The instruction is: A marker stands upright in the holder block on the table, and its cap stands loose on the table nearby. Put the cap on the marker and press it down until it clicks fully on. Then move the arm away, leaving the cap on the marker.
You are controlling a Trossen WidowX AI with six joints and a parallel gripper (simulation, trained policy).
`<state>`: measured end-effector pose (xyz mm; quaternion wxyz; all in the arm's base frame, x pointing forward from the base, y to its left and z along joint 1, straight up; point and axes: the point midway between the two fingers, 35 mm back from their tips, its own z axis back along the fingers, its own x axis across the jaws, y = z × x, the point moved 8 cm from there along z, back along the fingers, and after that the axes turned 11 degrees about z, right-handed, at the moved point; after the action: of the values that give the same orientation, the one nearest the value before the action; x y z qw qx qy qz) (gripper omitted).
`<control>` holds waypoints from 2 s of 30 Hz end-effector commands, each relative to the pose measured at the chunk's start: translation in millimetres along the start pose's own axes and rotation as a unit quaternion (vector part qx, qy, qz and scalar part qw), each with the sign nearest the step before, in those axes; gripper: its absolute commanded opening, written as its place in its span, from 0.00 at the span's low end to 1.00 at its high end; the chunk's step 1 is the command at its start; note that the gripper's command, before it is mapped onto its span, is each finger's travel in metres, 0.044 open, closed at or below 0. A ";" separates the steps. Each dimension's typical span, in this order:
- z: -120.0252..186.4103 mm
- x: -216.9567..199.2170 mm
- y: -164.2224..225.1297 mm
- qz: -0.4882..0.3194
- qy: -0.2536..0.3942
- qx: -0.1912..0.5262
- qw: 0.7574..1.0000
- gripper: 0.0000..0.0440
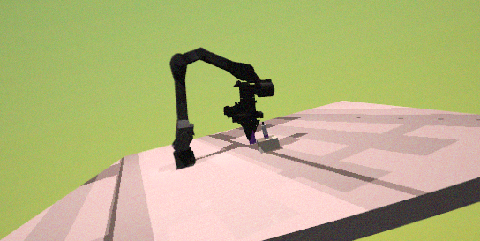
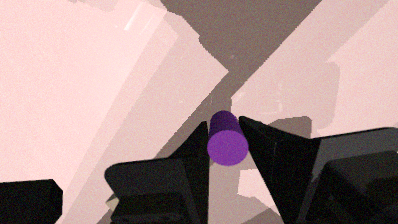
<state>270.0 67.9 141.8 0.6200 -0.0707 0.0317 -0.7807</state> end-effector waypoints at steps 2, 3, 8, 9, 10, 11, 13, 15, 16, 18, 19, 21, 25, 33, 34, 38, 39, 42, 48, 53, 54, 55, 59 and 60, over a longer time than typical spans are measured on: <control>14.0 3.7 1.6 0.005 0.002 0.019 1.000 0.05; 17.4 4.4 2.1 0.005 0.003 0.023 1.000 0.05; 36.2 8.5 4.4 0.006 0.010 0.041 0.999 0.02; 40.1 9.6 4.8 0.006 0.012 0.044 0.999 0.01; 44.0 10.7 5.2 0.005 0.013 0.047 0.999 0.01; 47.8 12.0 5.6 0.005 0.015 0.050 0.999 0.01; 55.3 15.0 6.5 0.003 0.017 0.055 0.998 0.01; 62.3 18.7 8.0 0.001 0.020 0.060 0.998 0.01; 65.6 20.8 8.9 0.000 0.021 0.062 0.998 0.01; 71.7 25.6 11.1 -0.004 0.024 0.065 0.998 0.01; 74.5 28.2 12.2 -0.006 0.025 0.067 0.997 0.01; 79.9 33.2 14.5 -0.010 0.028 0.069 0.997 0.00; 89.1 43.0 18.8 -0.018 0.033 0.072 0.997 0.00; 101.8 64.7 27.8 -0.039 0.036 0.072 0.996 0.00; 102.8 68.0 29.1 -0.042 0.036 0.071 0.996 0.00; 106.1 82.7 33.9 -0.056 0.036 0.069 0.995 0.00; 106.7 86.5 35.1 -0.059 0.037 0.069 0.995 0.00; 108.4 98.0 37.9 -0.069 0.037 0.066 0.995 0.00; 110.2 119.5 41.5 -0.089 0.038 0.059 0.994 0.00; 109.1 130.2 43.5 -0.099 0.041 0.051 0.993 0.00; 108.6 131.3 43.9 -0.100 0.041 0.050 0.993 0.00; 106.9 131.9 44.4 -0.100 0.042 0.047 0.993 0.00; 99.9 133.2 46.3 -0.101 0.045 0.035 0.993 0.00; 98.3 133.3 46.7 -0.101 0.045 0.032 0.993 0.00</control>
<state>299.5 -67.0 247.7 0.5366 -0.0143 0.0162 -0.8436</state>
